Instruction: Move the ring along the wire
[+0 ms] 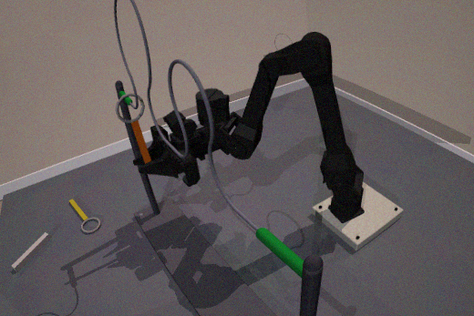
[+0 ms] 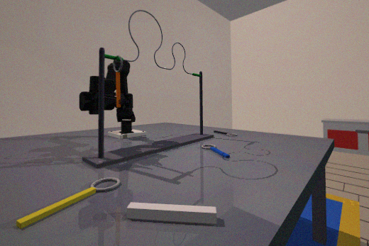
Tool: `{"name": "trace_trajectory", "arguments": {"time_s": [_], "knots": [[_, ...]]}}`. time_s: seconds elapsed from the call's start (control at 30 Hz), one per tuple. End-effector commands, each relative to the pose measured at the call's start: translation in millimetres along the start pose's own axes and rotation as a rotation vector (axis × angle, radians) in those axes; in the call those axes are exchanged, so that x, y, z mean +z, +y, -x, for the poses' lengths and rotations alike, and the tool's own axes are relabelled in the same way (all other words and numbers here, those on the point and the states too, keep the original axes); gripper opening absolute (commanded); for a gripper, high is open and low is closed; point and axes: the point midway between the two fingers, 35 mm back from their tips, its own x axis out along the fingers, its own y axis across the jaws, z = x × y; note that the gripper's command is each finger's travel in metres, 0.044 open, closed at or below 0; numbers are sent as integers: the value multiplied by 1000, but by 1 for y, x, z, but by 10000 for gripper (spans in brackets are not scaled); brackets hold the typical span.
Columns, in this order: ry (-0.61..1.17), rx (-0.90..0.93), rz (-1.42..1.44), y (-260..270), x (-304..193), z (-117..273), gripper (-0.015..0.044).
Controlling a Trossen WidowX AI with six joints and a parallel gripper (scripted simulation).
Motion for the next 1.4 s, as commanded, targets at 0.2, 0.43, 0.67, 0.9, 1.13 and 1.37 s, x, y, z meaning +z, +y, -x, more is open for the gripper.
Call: {"name": "trace_trajectory", "arguments": {"time_s": [0.2, 0.43, 0.67, 0.9, 1.13, 1.37], "knots": [[44, -4, -36, 5, -1, -6, 160], [35, 3, -18, 2, -1, -7, 160], [27, 25, -30, 4, -2, -9, 160], [27, 25, -30, 4, -2, -9, 160], [27, 25, -30, 4, -2, -9, 160], [27, 22, -25, 4, -2, -8, 114]]}}
